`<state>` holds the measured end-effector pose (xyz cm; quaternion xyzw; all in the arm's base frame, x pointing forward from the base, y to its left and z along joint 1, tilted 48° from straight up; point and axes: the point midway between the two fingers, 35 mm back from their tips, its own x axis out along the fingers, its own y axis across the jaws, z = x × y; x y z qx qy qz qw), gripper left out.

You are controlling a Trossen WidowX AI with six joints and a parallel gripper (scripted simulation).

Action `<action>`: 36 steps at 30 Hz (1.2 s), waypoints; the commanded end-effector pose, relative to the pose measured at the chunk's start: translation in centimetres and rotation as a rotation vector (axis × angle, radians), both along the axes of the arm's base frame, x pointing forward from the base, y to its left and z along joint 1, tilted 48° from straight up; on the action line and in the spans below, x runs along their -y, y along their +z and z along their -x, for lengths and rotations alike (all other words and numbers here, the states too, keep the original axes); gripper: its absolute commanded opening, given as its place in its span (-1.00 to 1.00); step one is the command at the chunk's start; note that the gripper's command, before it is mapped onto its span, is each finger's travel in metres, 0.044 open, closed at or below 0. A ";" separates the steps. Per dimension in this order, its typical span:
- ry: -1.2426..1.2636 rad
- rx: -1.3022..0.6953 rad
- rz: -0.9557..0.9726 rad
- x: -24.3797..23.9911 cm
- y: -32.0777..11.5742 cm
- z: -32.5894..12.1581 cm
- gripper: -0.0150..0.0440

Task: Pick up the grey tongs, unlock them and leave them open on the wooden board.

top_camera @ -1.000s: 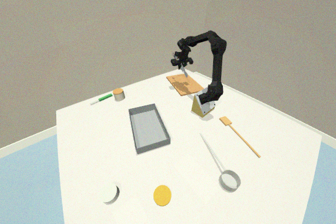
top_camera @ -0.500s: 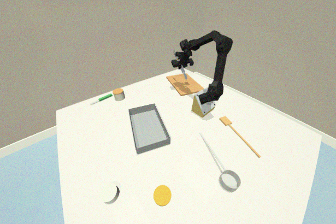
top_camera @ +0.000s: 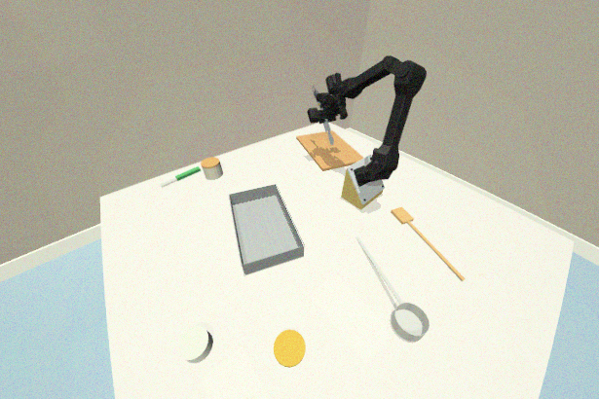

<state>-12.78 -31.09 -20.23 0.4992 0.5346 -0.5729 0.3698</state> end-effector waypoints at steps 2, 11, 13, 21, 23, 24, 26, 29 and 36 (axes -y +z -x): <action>0.019 -0.012 0.066 0.3 0.8 0.0 -1.00; 0.048 -0.038 0.161 -0.5 1.9 -0.2 -1.00; 0.054 -0.044 0.182 -0.7 2.2 -0.3 -1.00; 0.072 -0.062 0.240 -1.3 3.1 -0.5 -1.00; 0.072 -0.062 0.240 -1.3 3.1 -0.5 -1.00; 0.072 -0.062 0.240 -1.3 3.1 -0.5 -1.00; 0.072 -0.062 0.240 -1.3 3.1 -0.5 -1.00; 0.072 -0.062 0.240 -1.3 3.1 -0.5 -1.00; 0.072 -0.062 0.240 -1.3 3.1 -0.5 -1.00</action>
